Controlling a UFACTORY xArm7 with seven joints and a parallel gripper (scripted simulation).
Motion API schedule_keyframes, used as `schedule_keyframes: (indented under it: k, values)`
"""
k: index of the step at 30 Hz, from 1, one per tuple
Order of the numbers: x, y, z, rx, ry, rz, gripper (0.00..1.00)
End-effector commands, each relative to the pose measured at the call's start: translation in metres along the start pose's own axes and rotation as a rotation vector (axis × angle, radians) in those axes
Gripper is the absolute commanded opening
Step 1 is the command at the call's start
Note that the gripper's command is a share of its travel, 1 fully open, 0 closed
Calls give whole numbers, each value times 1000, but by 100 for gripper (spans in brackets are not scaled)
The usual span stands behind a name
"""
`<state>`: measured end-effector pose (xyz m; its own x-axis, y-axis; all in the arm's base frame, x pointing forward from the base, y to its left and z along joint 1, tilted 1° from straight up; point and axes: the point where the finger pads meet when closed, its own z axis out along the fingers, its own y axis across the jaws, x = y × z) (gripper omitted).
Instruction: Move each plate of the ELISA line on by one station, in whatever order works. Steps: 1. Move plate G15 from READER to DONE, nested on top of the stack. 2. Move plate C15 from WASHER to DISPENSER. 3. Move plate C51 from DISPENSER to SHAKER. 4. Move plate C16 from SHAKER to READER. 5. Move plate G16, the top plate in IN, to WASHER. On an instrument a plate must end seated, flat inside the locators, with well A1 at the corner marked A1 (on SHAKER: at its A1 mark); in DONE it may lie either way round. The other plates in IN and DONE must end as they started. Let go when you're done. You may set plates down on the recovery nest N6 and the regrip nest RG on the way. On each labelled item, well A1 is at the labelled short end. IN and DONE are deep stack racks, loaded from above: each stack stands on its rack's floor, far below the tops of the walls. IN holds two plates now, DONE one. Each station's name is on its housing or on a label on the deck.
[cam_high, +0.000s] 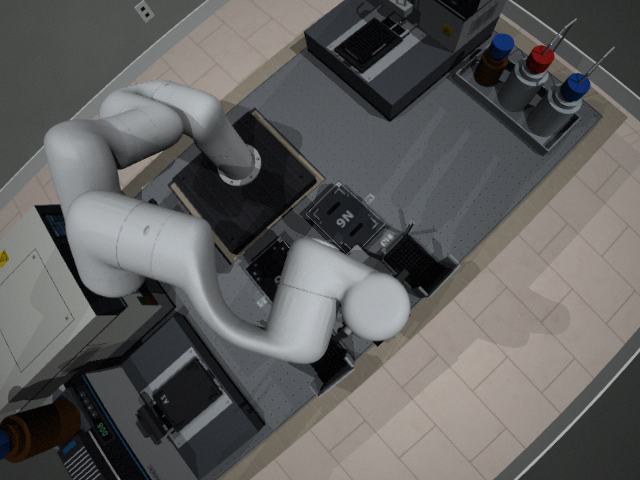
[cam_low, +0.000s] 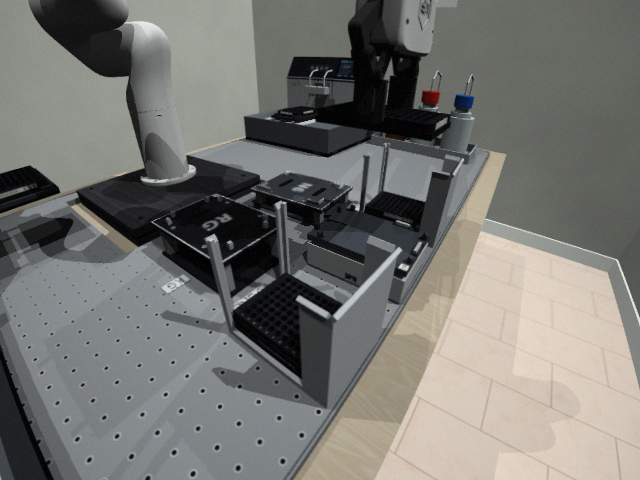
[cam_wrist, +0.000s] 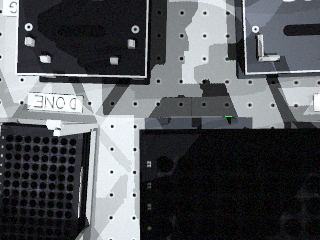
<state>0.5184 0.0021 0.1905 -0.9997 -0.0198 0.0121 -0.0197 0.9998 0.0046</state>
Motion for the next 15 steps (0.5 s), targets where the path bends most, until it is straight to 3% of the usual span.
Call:
schedule_keyframes:
  k: [1, 15]
  values:
    - [-1, 1, 1, 0, -4, 0, 0]
    - [-1, 0, 19, 0, -4, 0, 0]
